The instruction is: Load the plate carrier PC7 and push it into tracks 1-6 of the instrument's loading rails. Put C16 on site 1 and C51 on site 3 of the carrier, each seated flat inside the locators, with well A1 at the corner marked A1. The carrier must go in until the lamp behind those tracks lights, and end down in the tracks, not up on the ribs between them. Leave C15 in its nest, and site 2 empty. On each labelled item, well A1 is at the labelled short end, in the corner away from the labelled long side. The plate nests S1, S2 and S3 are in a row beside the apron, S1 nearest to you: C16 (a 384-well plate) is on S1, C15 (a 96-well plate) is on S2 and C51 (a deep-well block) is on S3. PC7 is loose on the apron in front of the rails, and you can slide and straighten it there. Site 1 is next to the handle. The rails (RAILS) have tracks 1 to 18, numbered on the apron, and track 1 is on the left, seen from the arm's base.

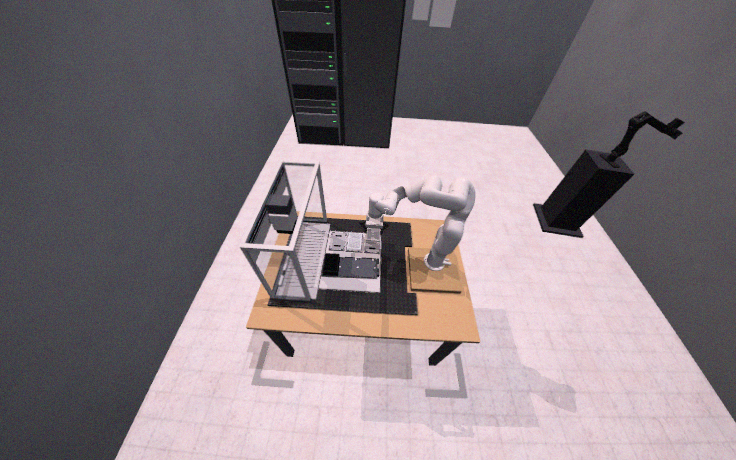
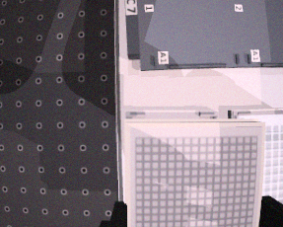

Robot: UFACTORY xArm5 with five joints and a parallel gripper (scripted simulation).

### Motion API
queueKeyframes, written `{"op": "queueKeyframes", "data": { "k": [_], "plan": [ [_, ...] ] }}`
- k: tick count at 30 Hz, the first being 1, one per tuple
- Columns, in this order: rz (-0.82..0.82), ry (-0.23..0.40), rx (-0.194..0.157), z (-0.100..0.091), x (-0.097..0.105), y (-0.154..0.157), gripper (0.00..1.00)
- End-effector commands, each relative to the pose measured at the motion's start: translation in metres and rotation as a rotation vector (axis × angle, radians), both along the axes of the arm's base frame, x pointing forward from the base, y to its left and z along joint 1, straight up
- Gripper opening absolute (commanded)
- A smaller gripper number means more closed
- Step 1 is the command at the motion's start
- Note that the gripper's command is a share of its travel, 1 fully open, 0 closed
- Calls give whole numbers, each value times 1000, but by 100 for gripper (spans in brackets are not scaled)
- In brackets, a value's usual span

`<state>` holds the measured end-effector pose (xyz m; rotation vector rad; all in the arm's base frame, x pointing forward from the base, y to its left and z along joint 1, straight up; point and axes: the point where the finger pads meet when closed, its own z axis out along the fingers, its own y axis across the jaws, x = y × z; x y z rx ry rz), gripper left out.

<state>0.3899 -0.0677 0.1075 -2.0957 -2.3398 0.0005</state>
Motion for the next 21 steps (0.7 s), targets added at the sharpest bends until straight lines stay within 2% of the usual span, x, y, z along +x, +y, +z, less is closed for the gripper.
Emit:
{"op": "queueKeyframes", "data": {
  "k": [1,5,15,17,21],
  "plan": [
    [0,-3,-3,8,1,0,0],
    [0,-3,-3,15,1,0,0],
    [0,-3,-3,16,1,0,0],
    [52,-3,-3,16,1,10,0],
    [52,-3,-3,16,2,30,0]
  ]
}}
